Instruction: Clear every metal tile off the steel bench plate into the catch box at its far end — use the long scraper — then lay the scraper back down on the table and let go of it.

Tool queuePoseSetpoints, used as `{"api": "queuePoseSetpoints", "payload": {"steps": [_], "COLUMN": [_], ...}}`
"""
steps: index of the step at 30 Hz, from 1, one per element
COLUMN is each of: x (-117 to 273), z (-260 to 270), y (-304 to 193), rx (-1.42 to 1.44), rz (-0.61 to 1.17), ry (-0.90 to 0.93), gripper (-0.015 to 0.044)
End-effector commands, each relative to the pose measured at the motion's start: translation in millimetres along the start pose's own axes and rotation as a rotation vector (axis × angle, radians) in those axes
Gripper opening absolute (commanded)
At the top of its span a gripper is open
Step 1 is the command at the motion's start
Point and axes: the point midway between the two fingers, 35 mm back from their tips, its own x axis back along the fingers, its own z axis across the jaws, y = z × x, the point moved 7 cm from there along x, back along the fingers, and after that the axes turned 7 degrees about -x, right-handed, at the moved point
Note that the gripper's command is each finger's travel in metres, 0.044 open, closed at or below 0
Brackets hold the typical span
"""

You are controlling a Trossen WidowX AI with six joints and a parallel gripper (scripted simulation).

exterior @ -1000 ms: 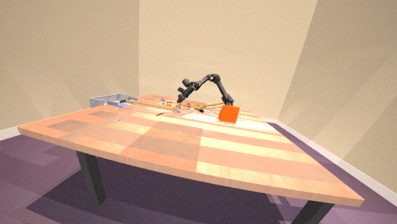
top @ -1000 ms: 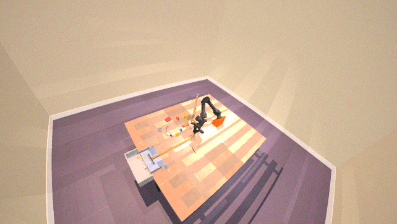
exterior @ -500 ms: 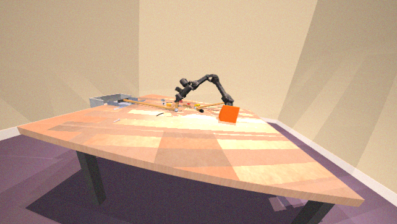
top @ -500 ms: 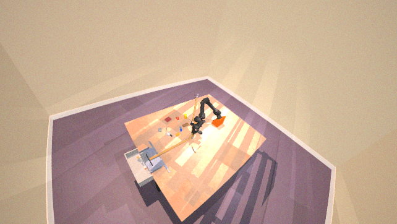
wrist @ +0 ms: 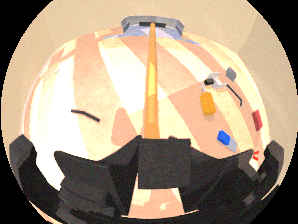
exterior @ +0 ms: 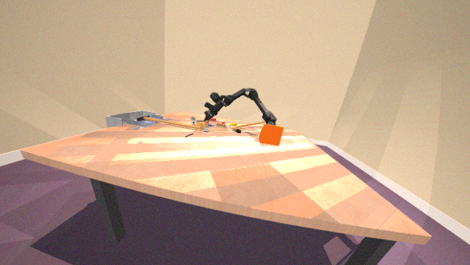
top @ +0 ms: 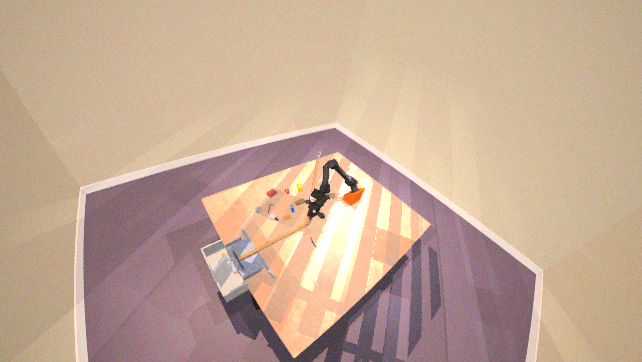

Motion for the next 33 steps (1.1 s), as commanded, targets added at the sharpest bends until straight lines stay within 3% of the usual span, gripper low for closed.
{"api": "queuePoseSetpoints", "payload": {"steps": [1,33], "x": [-3,-14], "z": [-1,1], "y": [8,18], "rx": [-0.004,-0.001], "rz": [-0.010,-0.006], "ry": [0.002,0.000], "gripper": [0.0000,0.0000]}}
